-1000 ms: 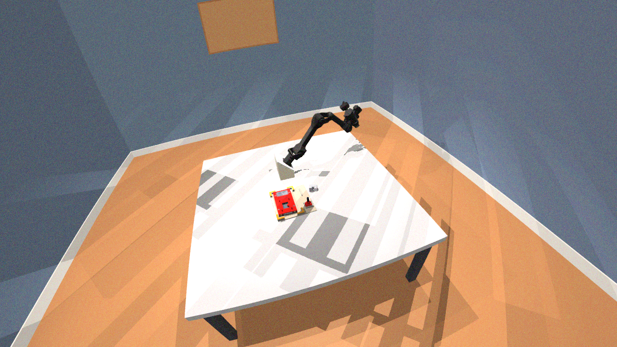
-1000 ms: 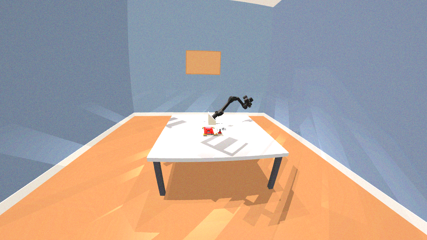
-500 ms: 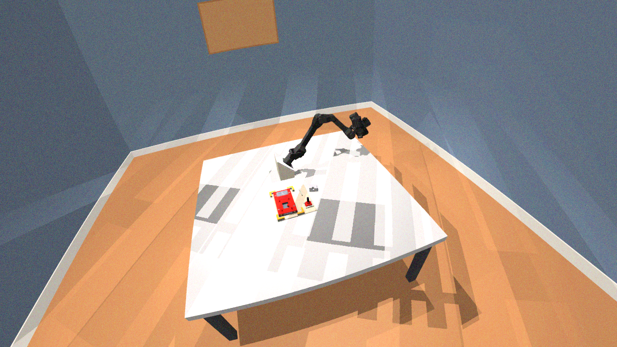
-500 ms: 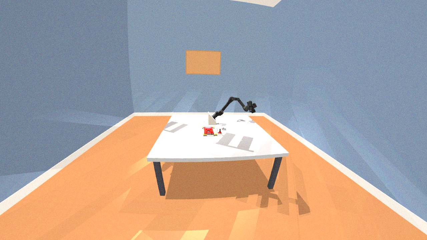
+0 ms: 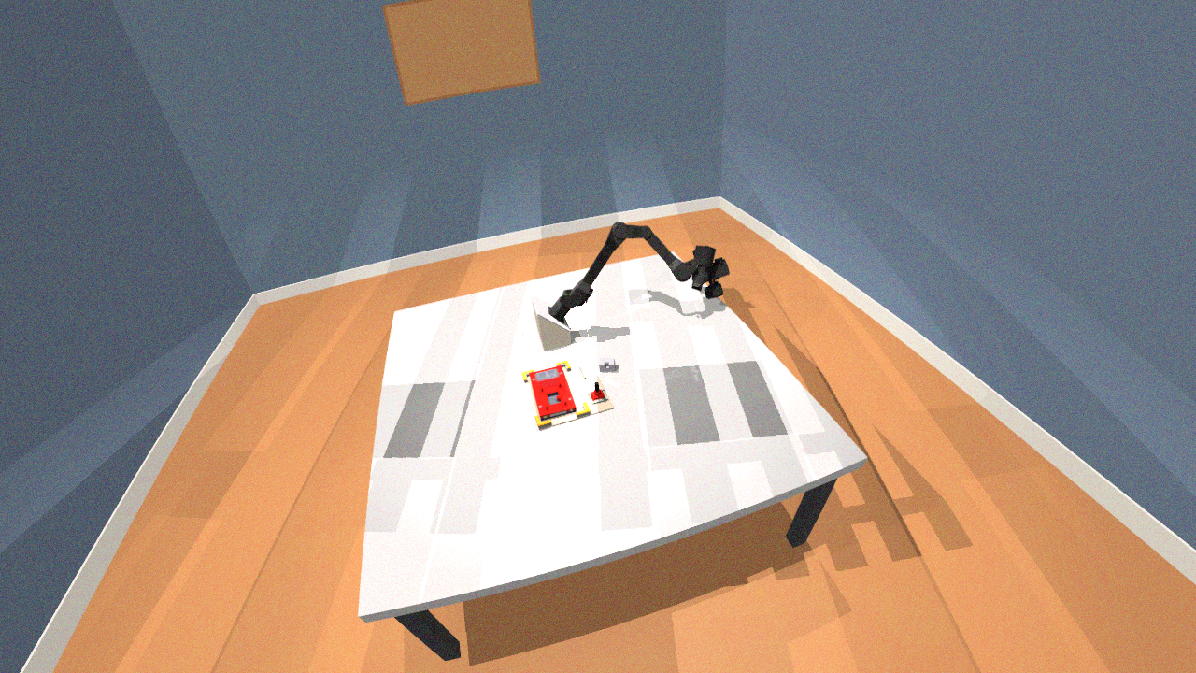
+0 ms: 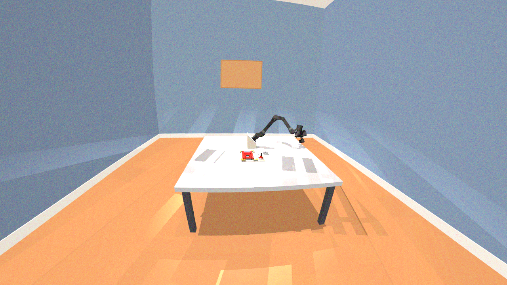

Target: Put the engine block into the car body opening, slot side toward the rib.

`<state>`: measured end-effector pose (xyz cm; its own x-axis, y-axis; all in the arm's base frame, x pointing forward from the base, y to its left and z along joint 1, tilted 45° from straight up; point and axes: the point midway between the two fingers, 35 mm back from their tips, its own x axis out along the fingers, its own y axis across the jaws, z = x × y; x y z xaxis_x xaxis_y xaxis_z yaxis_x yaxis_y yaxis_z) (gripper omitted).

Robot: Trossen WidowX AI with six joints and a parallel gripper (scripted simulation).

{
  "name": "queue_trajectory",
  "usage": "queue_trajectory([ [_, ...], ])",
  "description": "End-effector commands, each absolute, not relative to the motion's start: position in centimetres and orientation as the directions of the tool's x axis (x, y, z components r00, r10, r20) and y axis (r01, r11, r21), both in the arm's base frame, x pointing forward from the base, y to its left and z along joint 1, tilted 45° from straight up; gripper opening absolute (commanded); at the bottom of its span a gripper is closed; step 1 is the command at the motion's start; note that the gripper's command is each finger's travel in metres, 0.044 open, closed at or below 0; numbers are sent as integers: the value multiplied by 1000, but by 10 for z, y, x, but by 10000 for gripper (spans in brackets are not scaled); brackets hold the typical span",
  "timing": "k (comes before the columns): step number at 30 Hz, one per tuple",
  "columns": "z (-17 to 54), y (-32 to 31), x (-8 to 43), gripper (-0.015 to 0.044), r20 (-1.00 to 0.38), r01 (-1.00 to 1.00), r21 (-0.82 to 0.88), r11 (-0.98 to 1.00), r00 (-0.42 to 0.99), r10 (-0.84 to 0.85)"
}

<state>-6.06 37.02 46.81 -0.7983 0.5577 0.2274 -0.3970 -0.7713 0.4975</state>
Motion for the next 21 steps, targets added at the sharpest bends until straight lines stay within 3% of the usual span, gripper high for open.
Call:
queue_trajectory([
  [1, 447, 386, -24, 440, 186, -475, 561, -678, -726, 662],
  [21, 334, 383, 149, 440, -99, -636, 761, -127, -307, 947],
])
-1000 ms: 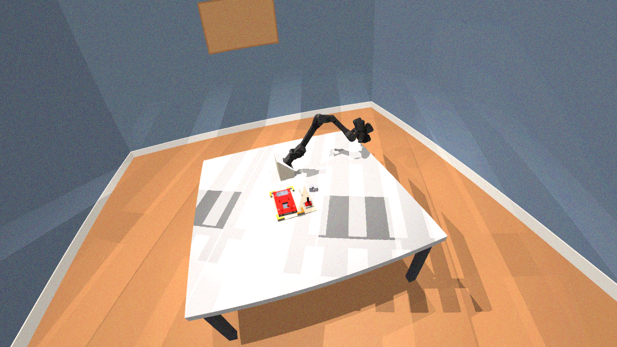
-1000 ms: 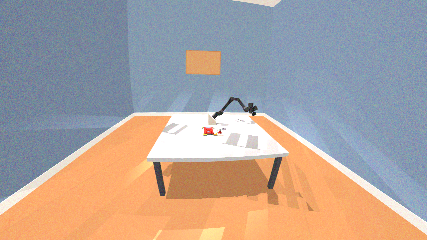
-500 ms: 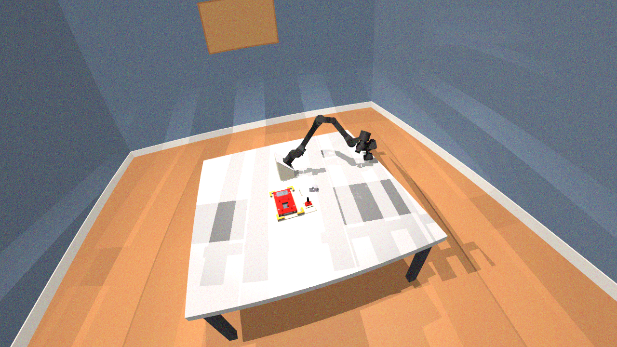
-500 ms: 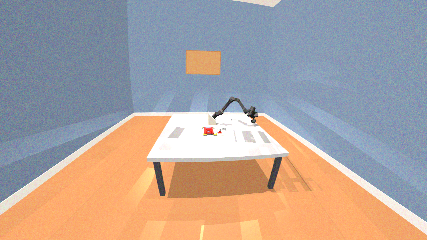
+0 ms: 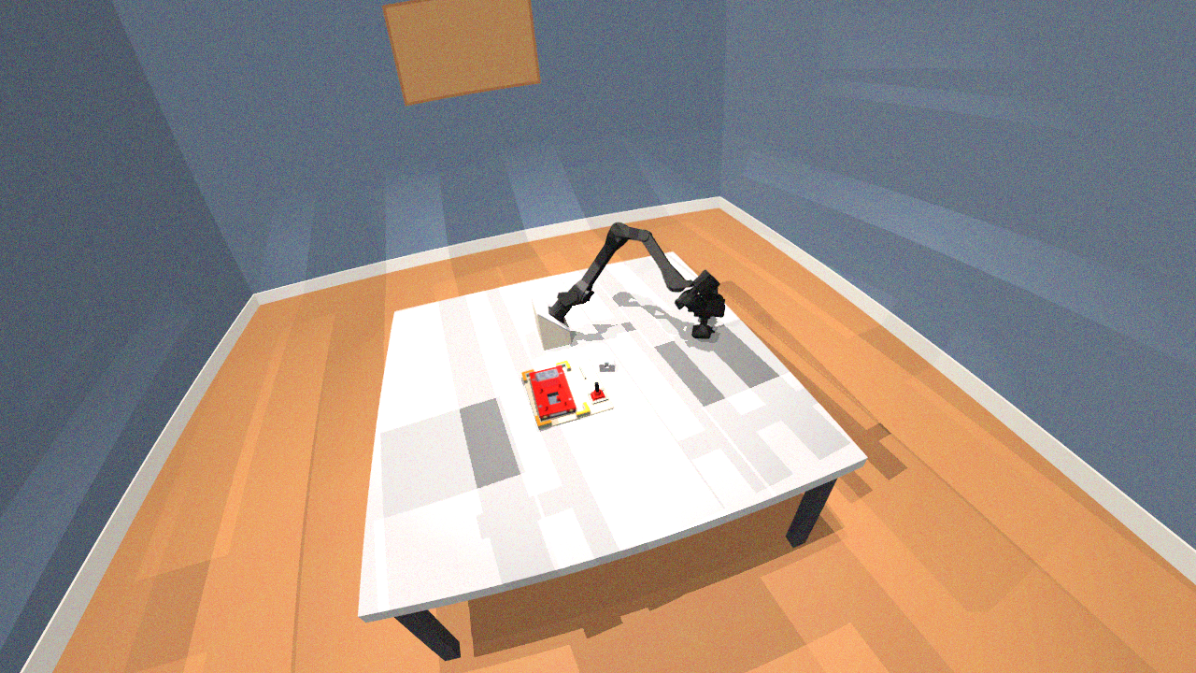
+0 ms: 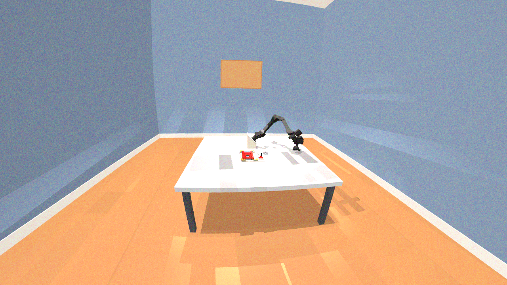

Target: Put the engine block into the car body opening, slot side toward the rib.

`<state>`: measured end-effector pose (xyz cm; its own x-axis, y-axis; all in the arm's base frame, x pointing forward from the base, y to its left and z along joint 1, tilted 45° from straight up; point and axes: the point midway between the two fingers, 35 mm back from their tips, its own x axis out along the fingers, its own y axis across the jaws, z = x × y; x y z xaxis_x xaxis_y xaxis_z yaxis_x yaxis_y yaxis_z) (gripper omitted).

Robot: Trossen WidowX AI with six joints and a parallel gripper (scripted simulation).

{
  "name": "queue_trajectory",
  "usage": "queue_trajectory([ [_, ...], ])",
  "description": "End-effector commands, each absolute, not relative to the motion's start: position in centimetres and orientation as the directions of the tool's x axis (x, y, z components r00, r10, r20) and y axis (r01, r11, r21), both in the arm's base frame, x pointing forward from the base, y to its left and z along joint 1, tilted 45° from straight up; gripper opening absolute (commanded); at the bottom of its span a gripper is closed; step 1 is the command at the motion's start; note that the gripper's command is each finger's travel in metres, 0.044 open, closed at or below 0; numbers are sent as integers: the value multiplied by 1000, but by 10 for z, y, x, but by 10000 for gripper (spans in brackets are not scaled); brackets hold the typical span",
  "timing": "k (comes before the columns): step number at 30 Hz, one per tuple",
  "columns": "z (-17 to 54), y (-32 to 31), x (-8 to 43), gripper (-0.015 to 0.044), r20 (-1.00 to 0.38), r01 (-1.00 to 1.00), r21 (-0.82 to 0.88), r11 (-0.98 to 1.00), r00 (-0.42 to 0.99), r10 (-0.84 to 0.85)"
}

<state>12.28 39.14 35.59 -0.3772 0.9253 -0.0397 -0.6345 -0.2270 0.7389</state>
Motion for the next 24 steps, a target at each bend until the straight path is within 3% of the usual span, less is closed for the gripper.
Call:
queue_trajectory([
  [1, 327, 380, 157, 440, -119, -633, 768, -93, -285, 951],
  [13, 242, 314, 237, 440, -370, -507, 812, 288, -66, 927],
  [24, 170, 223, 266, 440, -582, -262, 783, 565, 14, 813],
])
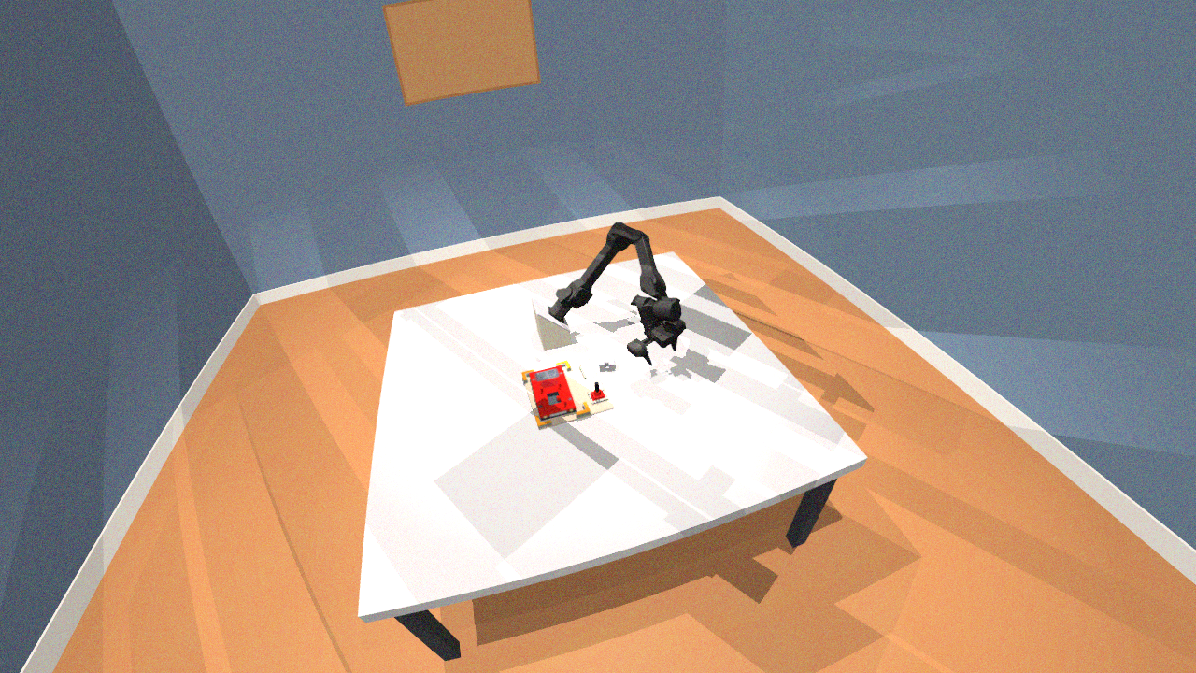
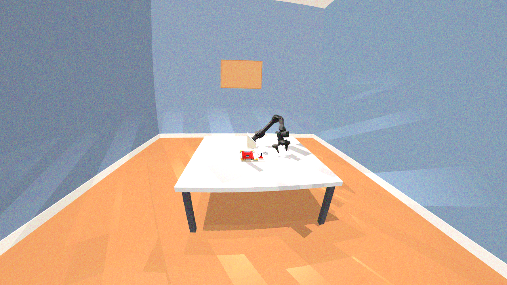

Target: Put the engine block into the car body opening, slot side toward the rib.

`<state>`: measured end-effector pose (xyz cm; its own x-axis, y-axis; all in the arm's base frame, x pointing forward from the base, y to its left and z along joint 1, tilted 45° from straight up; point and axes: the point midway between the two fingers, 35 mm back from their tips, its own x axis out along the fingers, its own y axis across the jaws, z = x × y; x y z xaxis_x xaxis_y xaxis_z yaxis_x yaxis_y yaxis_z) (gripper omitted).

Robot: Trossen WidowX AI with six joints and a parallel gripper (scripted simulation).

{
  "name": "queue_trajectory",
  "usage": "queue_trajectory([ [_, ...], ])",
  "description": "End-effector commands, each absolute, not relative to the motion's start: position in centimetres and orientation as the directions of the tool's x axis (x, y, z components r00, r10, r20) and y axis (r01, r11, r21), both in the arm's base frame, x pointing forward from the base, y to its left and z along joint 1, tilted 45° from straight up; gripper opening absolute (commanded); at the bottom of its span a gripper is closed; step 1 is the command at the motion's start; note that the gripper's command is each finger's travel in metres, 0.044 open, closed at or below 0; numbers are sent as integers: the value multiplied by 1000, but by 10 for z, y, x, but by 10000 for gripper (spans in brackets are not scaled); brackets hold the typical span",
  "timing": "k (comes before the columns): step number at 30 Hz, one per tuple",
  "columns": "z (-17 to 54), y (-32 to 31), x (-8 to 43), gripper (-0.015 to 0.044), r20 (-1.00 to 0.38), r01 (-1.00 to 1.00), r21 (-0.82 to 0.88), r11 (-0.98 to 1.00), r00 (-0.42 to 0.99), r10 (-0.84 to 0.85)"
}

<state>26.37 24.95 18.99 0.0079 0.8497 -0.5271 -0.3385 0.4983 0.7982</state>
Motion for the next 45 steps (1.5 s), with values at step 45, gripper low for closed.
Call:
queue_trajectory([
  [45, 64, 138, 218, 440, -711, 191, 667, 720, -123, 692],
])
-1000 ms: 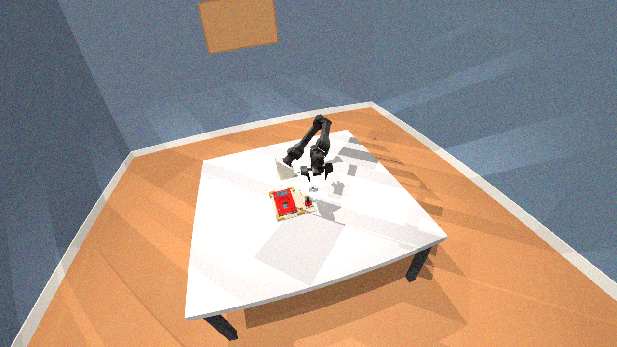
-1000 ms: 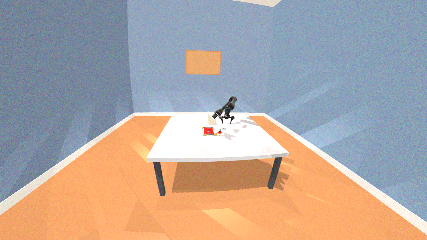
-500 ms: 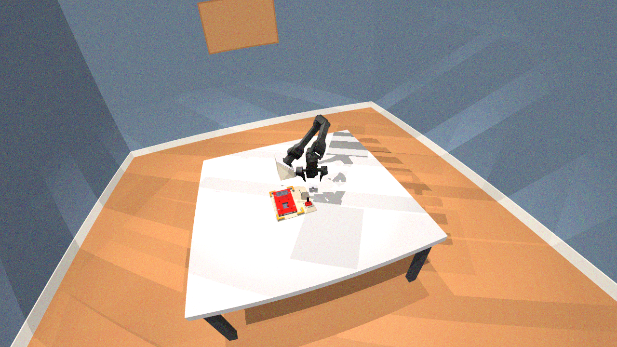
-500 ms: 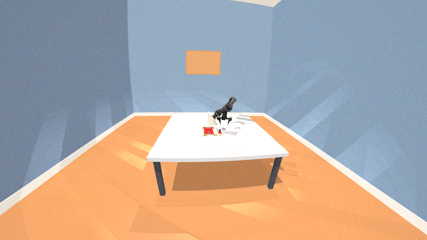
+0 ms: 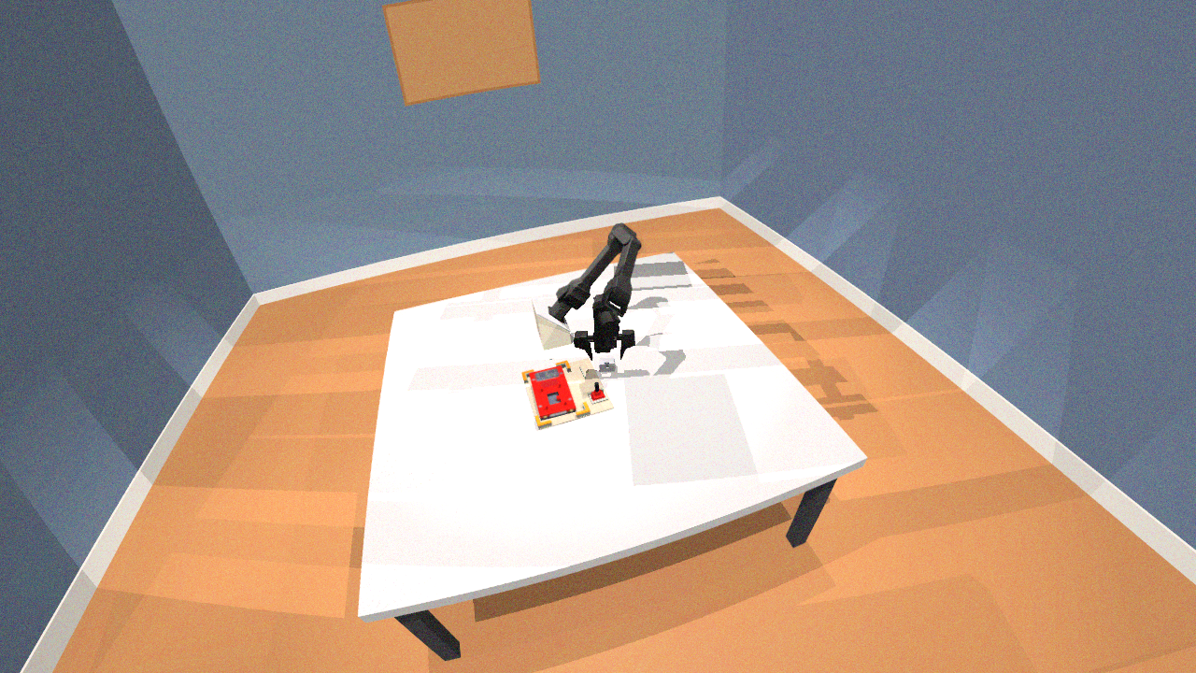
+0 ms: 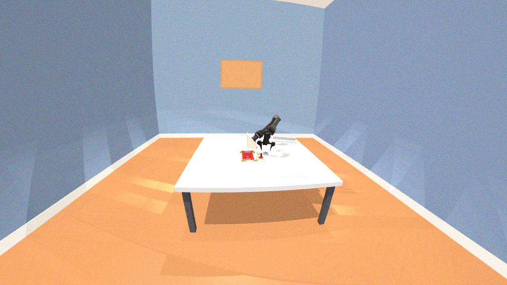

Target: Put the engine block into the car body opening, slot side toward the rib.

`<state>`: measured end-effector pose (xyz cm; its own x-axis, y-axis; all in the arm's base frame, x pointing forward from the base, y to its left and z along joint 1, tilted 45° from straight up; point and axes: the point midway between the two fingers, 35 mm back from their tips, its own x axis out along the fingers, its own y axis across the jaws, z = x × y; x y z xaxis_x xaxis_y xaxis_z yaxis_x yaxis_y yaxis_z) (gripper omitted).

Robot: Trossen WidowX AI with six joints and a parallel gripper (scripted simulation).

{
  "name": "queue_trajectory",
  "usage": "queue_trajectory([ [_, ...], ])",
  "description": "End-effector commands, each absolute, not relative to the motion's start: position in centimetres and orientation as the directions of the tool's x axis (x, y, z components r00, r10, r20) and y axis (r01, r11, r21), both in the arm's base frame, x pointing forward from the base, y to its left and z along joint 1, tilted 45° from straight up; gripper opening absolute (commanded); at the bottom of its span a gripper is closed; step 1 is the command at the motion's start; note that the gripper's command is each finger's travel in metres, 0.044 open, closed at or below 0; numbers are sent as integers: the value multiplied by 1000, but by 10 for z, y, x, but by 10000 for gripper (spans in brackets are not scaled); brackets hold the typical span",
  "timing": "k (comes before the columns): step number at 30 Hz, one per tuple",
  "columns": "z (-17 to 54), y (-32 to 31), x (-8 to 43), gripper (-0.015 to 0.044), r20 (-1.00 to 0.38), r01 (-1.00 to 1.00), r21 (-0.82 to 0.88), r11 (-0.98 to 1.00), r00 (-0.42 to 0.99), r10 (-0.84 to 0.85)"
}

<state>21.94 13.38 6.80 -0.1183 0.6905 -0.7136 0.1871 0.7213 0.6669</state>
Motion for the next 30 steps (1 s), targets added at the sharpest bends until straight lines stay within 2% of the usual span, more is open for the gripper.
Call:
queue_trajectory([
  [1, 63, 139, 217, 440, -711, 191, 667, 720, -123, 692],
  [14, 50, 152, 215, 440, -710, 192, 669, 718, -123, 694],
  [22, 50, 152, 215, 230, -710, 192, 669, 718, -123, 694],
  [30, 50, 152, 215, 177, -710, 192, 669, 718, -123, 694],
])
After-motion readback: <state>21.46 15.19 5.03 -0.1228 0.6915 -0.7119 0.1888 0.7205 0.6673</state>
